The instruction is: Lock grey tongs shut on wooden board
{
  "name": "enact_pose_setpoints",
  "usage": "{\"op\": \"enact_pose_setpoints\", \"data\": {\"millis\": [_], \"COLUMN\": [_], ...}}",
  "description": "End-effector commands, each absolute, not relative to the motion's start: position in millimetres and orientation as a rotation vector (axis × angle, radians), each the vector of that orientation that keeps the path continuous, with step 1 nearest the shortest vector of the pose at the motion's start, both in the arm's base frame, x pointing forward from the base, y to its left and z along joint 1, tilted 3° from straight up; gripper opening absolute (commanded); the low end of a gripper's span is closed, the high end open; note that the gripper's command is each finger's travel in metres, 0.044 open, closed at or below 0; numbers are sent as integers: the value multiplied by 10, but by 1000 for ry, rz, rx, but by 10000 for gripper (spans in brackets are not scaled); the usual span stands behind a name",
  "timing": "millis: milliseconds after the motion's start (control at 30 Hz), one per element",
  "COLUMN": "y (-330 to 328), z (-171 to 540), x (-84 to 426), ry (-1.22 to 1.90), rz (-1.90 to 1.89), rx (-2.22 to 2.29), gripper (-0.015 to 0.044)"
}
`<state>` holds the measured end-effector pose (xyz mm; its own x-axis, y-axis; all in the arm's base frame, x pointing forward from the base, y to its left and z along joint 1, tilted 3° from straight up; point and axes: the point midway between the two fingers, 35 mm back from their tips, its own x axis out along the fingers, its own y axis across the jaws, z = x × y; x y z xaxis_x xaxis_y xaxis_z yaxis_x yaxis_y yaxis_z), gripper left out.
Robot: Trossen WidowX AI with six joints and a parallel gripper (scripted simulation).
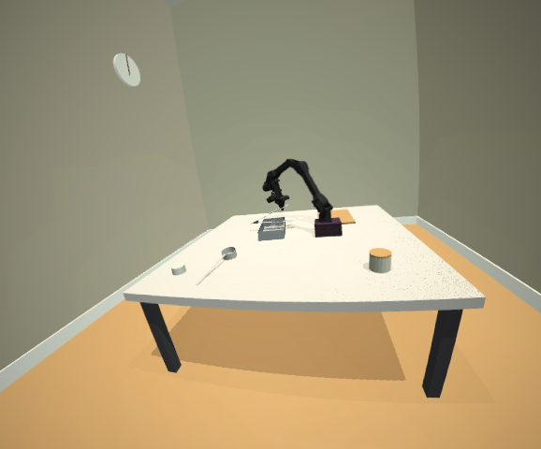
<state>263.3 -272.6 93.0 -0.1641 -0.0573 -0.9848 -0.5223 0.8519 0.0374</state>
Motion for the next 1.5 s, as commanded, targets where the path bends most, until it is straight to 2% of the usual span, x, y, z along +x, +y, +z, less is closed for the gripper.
{"op": "enact_pose_setpoints", "data": {"millis": [0,233,1467], "y": [-2362,-2102,-2132], "z": [1045,1115,833], "x": [3258,3572,3592], "ry": [1611,1537,1537], "rz": [40,-144,-144], "rx": [-163,23,23], "gripper": [-150,-150,-150]}}
